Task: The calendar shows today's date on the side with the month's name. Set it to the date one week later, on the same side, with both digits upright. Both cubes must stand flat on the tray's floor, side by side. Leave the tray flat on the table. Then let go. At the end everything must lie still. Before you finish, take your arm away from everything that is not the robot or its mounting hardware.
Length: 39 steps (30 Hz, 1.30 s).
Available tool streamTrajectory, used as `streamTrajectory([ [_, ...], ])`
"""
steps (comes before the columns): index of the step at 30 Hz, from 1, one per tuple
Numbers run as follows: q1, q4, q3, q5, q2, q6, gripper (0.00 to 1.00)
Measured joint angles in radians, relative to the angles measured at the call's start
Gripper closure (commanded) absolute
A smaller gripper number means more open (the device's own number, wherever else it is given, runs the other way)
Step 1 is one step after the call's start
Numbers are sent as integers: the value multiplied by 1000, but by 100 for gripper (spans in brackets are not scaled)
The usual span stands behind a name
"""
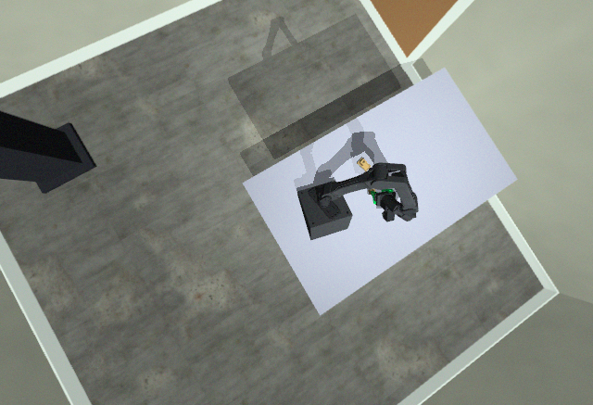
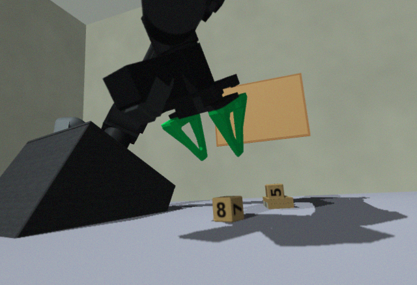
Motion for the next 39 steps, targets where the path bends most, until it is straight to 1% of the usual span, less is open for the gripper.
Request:
streamTrajectory([
  [3,22,51,-40,38,-44,53,36],
  [6,56,102,-81,83,-117,120,36],
  [9,73,142,-92,111,-163,169,36],
  [12,73,178,-108,138,-188,209,36],
  [18,92,227,-130,188,-203,262,36],
  [24,171,281,-181,286,-294,357,36],
  [28,186,316,-192,334,-328,405,36],
  [29,186,321,-194,344,-332,414,0],
  [33,186,336,-195,367,-334,434,0],
  [39,186,344,-195,378,-334,444,0],
])
